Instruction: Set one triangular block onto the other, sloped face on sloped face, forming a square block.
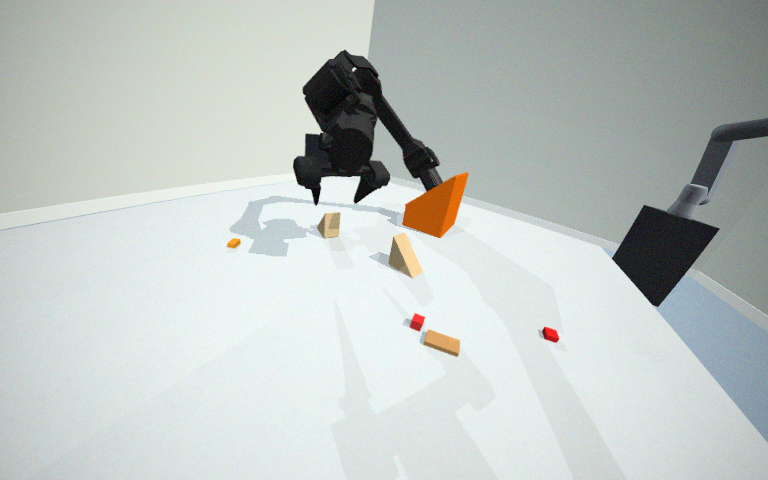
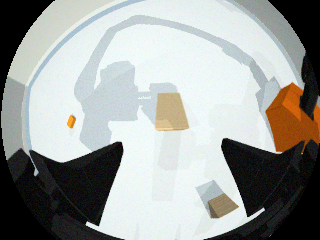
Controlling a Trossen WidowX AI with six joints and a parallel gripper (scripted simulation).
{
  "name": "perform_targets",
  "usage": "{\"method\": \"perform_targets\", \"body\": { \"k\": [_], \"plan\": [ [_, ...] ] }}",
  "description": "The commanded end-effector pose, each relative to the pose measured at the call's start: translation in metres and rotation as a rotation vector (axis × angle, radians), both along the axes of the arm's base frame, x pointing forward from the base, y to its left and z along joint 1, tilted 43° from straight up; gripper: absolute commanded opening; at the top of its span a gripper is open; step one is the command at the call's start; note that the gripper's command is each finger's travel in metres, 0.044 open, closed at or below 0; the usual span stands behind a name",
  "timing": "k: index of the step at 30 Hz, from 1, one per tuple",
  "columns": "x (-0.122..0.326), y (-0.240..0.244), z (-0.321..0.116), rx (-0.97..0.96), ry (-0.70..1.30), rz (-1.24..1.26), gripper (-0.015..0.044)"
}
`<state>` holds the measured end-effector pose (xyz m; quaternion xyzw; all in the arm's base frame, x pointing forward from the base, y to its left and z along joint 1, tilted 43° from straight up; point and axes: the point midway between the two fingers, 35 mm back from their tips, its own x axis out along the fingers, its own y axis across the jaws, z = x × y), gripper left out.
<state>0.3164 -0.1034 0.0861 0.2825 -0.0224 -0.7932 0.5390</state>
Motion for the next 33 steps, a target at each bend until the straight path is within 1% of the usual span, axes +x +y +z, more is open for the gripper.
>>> {"method": "perform_targets", "body": {
  "k": [1, 33],
  "plan": [
    [-0.001, -0.006, -0.003, -0.002, 0.007, 0.004, 0.044],
    [-0.012, -0.051, -0.026, 0.003, 0.004, 0.008, 0.044]
  ]
}}
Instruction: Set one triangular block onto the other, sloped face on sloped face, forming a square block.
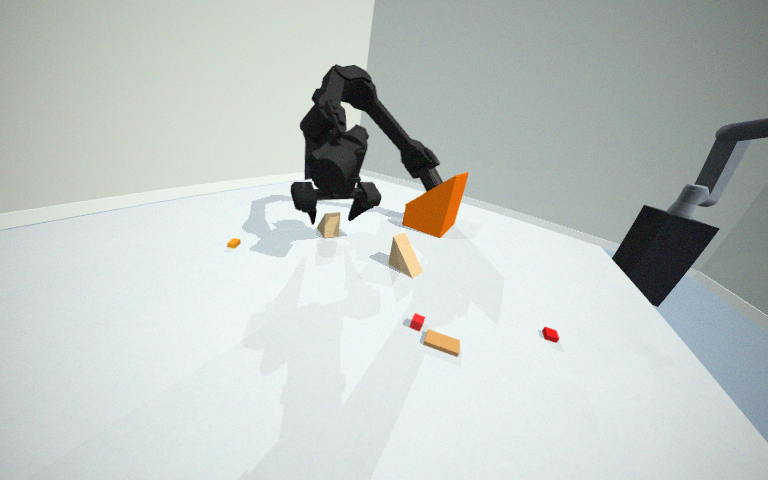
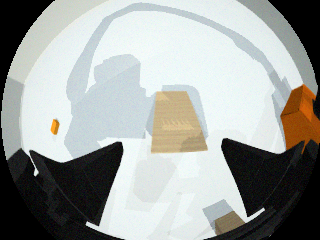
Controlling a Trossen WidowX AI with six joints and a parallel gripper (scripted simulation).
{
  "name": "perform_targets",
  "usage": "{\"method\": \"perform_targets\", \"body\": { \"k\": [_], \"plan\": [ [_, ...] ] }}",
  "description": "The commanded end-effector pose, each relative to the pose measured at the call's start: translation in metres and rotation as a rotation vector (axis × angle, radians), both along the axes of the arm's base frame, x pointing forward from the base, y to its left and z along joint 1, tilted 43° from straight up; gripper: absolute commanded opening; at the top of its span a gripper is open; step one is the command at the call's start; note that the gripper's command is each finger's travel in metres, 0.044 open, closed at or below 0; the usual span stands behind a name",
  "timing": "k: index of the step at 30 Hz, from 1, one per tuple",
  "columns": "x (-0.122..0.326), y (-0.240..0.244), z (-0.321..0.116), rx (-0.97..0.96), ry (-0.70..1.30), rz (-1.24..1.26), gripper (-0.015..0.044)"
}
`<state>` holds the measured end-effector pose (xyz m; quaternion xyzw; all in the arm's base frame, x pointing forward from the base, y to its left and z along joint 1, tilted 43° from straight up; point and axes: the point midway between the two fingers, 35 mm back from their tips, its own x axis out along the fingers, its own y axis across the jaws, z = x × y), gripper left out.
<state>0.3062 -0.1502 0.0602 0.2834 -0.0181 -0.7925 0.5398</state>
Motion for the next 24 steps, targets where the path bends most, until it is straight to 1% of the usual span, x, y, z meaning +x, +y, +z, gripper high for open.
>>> {"method": "perform_targets", "body": {
  "k": [1, 24],
  "plan": [
    [-0.002, -0.006, -0.001, -0.005, 0.002, 0.004, 0.044],
    [-0.016, -0.036, -0.011, -0.022, 0.007, -0.002, 0.044]
  ]
}}
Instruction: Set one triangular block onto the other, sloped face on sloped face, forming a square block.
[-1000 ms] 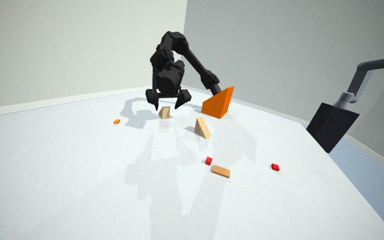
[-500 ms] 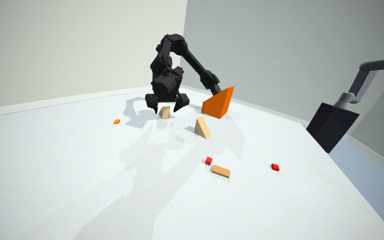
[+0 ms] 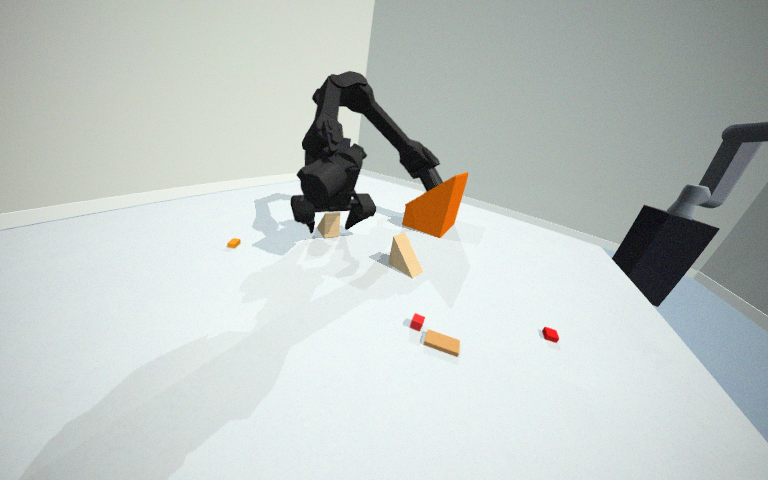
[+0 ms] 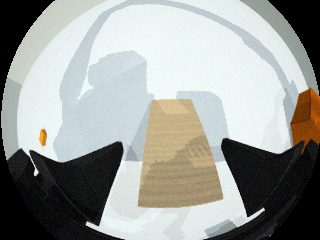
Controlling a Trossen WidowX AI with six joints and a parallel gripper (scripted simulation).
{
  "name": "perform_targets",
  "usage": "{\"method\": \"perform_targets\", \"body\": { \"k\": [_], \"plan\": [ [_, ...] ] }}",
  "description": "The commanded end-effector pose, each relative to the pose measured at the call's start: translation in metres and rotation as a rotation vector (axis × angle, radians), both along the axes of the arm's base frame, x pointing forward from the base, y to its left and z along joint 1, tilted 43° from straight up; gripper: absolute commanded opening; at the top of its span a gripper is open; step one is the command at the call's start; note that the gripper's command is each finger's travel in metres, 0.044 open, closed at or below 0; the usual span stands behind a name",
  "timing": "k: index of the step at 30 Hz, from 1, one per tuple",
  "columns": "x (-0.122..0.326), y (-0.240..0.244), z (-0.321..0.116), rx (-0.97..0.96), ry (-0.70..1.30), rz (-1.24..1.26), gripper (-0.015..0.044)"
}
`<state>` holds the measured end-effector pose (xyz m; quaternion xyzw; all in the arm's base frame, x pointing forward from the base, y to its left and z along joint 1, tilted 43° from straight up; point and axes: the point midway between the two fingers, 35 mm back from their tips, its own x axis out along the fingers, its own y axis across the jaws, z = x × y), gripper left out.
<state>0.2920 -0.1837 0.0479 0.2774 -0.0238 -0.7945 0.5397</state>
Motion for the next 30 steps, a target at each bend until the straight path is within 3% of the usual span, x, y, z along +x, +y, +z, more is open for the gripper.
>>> {"method": "perform_targets", "body": {
  "k": [1, 10, 18, 23, 30],
  "plan": [
    [-0.0017, -0.0025, 0.0009, -0.006, 0.002, 0.003, 0.0414],
    [-0.0017, -0.0025, 0.0009, -0.006, 0.002, 0.003, 0.0177],
    [-0.0017, -0.0025, 0.0009, -0.006, 0.002, 0.003, 0.0124],
    [-0.0016, -0.0007, 0.0021, -0.004, 0.0, 0.001, 0.0],
    [-0.0033, -0.0004, 0.0047, 0.039, -0.017, 0.016, 0.0]
  ]
}}
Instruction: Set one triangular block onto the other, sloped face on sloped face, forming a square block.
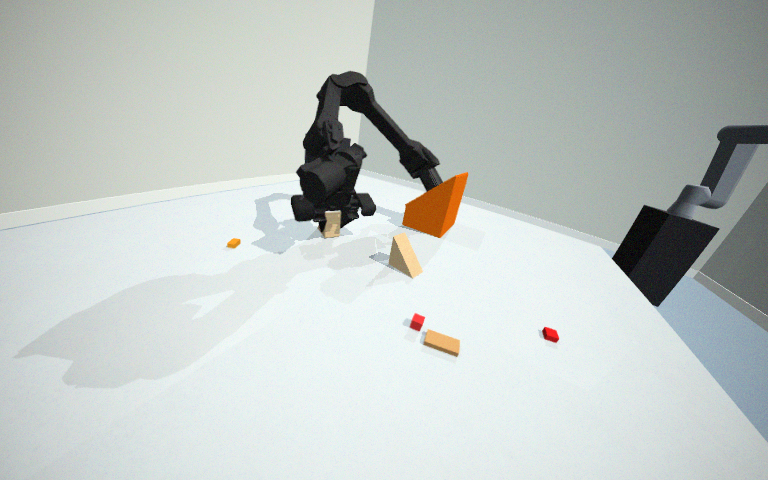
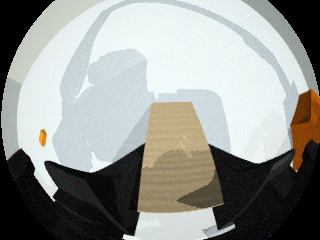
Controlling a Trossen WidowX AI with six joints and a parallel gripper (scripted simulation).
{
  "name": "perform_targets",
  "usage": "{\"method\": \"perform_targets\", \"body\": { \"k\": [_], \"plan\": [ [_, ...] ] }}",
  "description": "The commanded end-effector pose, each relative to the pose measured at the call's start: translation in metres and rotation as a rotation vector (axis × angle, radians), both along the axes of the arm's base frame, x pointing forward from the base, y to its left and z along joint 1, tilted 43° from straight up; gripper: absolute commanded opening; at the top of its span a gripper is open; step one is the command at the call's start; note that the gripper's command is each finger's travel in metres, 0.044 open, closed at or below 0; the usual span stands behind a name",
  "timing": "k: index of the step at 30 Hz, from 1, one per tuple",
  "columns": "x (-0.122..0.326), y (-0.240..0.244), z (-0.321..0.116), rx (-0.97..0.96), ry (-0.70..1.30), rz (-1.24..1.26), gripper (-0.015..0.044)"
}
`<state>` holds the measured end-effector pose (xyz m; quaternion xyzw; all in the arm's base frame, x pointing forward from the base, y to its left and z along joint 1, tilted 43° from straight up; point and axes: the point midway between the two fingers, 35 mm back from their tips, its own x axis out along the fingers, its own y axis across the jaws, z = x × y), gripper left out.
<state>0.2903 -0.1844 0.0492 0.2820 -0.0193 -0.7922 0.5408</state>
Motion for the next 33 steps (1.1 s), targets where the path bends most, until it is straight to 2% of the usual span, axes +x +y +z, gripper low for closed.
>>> {"method": "perform_targets", "body": {
  "k": [1, 33],
  "plan": [
    [-0.002, 0.0, 0.005, 0.049, -0.022, 0.016, 0.0],
    [-0.029, -0.015, 0.056, 0.772, -0.374, 0.309, 0.0]
  ]
}}
